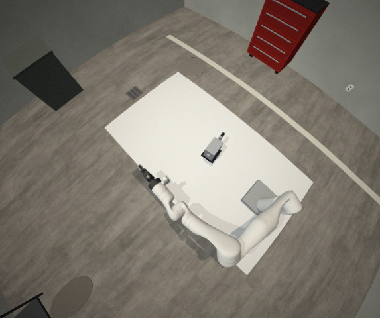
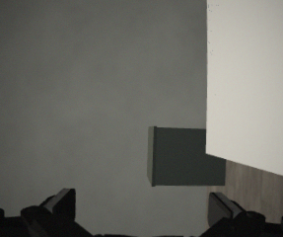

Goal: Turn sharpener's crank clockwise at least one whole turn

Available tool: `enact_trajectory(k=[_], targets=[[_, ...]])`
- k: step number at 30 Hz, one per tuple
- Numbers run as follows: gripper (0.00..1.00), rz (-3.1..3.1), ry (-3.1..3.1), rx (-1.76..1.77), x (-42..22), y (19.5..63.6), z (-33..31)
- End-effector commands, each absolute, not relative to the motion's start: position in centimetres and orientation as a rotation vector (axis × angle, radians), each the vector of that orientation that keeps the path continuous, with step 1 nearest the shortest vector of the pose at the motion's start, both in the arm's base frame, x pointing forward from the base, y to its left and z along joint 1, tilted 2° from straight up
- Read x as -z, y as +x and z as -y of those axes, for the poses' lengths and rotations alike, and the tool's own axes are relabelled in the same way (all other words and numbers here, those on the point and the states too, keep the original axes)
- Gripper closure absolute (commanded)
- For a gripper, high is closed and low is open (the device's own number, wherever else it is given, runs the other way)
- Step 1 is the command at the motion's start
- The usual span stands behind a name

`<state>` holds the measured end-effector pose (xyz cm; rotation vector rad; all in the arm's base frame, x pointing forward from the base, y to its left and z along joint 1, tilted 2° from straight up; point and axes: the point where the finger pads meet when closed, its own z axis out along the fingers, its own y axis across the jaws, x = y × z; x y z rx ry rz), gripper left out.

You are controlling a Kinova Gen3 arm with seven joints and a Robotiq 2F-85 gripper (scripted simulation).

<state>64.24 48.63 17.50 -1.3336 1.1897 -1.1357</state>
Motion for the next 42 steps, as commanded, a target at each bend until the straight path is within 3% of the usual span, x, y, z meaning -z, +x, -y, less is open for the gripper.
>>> enact_trajectory(k=[1, 23, 42], targets=[[0.00, -1.189, -1.331, 1.135, -17.7, 64.3, -48.7], [0.00, -1.242, -1.428, 1.096, -16.0, 66.8, -46.9], [0.00, -1.422, -1.776, 0.904, -11.2, 72.8, -37.5]])
